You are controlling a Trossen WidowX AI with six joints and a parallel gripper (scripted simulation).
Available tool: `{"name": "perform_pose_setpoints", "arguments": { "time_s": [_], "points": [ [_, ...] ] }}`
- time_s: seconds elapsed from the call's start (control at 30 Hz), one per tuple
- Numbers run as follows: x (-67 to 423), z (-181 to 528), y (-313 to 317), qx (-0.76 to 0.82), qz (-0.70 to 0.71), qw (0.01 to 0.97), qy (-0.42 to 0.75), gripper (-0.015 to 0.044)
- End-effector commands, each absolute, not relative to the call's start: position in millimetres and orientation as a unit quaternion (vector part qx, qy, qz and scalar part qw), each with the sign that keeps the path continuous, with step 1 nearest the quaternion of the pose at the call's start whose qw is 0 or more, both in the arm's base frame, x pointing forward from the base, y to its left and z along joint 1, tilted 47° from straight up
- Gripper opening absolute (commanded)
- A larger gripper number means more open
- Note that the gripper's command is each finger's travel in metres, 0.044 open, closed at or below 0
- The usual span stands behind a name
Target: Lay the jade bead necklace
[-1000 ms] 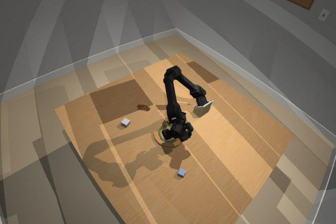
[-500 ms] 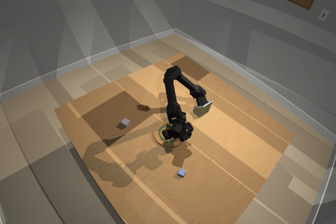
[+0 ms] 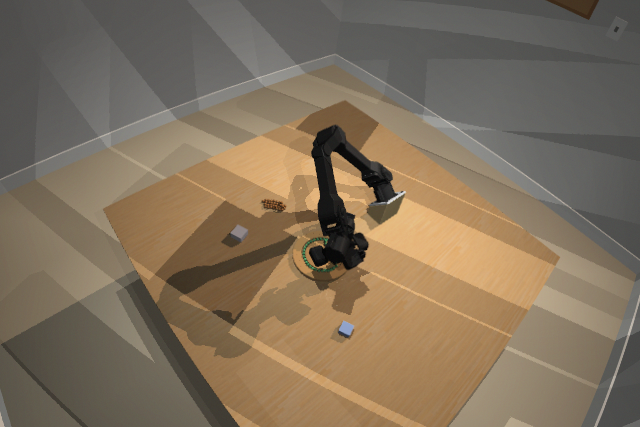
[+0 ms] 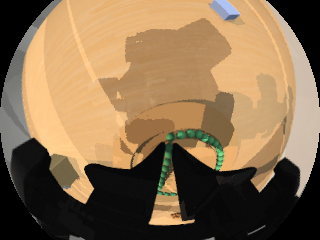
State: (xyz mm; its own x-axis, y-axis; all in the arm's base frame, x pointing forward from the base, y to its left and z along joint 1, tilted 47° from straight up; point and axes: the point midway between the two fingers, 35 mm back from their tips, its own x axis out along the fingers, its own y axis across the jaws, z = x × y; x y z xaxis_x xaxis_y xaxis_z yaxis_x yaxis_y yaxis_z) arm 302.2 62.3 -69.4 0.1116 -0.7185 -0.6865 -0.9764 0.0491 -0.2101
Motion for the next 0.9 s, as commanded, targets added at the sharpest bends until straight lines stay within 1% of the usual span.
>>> {"name": "perform_pose_setpoints", "arguments": {
  "time_s": [0.0,0.33,0.87],
  "points": [
    [302,-66,65,-0.664,0.188,0.341,0.638,0.0000],
    [294,-72,70,-0.664,0.188,0.341,0.638,0.0000],
    [295,-78,64,-0.664,0.188,0.341,0.638,0.0000]
  ]
}}
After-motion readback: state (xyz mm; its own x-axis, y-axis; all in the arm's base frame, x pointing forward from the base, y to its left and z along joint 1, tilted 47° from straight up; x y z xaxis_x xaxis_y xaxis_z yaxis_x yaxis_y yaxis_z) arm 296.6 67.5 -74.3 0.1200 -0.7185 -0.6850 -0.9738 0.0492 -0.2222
